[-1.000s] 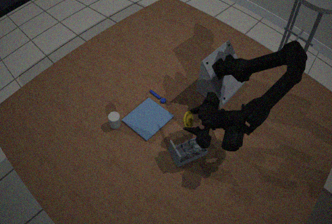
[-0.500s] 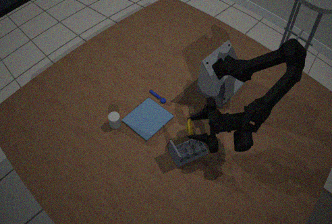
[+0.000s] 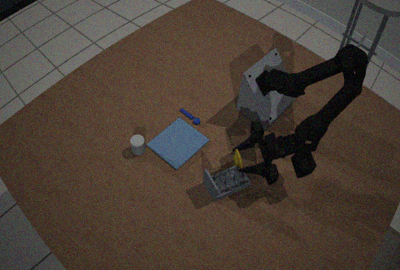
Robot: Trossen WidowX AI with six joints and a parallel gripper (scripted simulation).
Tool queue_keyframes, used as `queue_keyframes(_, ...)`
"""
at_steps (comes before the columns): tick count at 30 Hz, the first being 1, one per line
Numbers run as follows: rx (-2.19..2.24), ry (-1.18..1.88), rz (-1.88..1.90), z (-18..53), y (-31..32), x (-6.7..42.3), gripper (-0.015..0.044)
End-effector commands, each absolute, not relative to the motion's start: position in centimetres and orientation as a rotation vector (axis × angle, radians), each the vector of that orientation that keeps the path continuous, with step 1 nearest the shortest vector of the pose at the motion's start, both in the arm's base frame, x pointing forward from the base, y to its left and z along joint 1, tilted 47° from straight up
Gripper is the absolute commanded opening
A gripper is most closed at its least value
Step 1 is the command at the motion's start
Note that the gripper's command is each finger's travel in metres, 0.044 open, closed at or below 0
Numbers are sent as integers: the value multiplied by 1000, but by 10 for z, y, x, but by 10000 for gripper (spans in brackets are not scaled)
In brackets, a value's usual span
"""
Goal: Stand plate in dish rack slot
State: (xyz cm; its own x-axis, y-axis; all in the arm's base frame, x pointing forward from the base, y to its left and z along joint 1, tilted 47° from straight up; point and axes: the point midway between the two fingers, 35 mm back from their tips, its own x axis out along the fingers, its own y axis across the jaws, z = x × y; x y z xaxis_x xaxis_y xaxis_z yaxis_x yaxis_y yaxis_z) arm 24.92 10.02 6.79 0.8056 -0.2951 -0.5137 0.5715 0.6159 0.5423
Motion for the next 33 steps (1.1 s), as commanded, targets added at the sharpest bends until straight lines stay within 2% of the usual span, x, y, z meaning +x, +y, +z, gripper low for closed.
queue_keyframes(1,768,323,-477,73,103,244,0)
queue_keyframes(12,817,136,-380,91,111,226,0)
queue_keyframes(33,817,136,-379,75,123,237,0)
